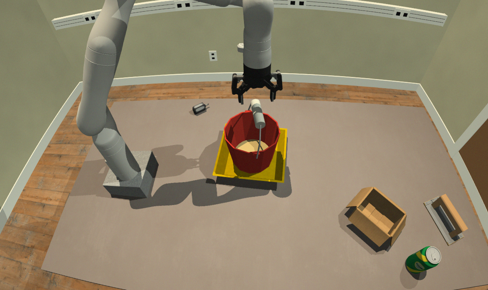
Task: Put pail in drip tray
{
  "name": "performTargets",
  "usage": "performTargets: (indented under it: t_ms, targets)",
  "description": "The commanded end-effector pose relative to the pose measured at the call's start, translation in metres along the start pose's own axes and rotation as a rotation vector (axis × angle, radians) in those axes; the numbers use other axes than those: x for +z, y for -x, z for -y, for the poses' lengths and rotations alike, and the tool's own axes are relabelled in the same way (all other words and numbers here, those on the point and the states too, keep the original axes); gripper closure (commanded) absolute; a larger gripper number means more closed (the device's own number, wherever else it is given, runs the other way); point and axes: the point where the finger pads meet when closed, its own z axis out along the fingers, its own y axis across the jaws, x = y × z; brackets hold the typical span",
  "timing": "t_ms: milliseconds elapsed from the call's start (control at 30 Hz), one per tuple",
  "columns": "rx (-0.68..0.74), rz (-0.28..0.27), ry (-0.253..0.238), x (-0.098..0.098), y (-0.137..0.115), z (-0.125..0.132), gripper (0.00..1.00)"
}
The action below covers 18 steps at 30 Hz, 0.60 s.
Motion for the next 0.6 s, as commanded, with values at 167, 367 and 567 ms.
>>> performTargets:
  t_ms: [167, 367, 567]
  targets:
    - [-0.001, -0.001, 0.010, -0.014, 0.000, -0.002, 0.00]
    - [-0.001, -0.001, 0.010, -0.020, 0.000, -0.002, 0.00]
    - [-0.001, -0.001, 0.010, -0.022, 0.000, -0.002, 0.00]
